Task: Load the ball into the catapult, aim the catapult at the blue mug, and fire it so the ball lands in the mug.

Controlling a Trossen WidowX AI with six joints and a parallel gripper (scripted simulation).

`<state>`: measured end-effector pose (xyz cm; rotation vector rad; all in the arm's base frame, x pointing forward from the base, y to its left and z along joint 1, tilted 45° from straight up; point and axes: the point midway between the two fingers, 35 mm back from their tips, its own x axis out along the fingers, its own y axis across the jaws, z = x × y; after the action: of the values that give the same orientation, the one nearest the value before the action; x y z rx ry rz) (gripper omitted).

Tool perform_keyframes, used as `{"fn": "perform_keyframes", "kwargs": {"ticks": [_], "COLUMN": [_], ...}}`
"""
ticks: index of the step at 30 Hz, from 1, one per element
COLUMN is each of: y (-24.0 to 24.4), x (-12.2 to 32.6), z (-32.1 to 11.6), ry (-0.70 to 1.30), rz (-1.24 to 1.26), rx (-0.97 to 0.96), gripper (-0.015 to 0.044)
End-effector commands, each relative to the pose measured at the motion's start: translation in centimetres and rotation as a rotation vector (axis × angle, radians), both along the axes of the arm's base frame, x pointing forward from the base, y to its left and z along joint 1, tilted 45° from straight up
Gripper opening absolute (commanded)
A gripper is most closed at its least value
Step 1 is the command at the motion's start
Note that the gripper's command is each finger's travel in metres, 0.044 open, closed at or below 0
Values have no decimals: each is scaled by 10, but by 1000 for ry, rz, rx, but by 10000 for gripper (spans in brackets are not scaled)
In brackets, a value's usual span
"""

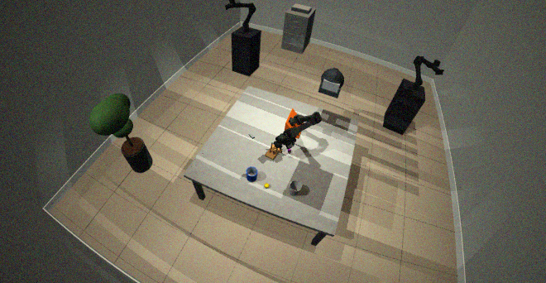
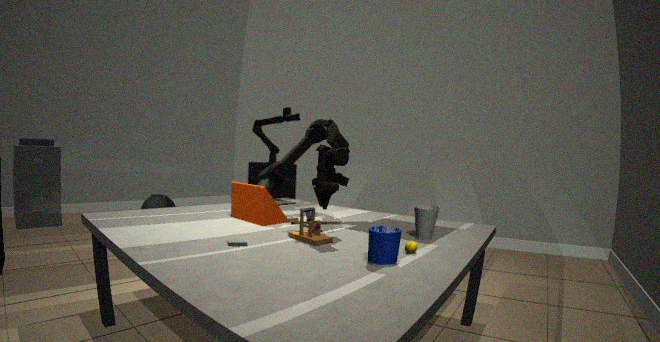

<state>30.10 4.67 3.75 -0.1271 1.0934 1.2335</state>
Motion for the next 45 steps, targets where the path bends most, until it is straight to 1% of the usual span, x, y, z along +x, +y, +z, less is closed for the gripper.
{"fn": "perform_keyframes", "kwargs": {"ticks": [1,19,26,29,45], "y": [11,52,52,61,77], "x": [-11,-67,-68,-69,-69], "z": [3,2,0,-8,-24], "ry": [-95,-508,-512,-512,-512], "rz": [93,517,521,521,521], "rx": [16,77,78,79,78], "gripper": [300,300,300,300,300]}}
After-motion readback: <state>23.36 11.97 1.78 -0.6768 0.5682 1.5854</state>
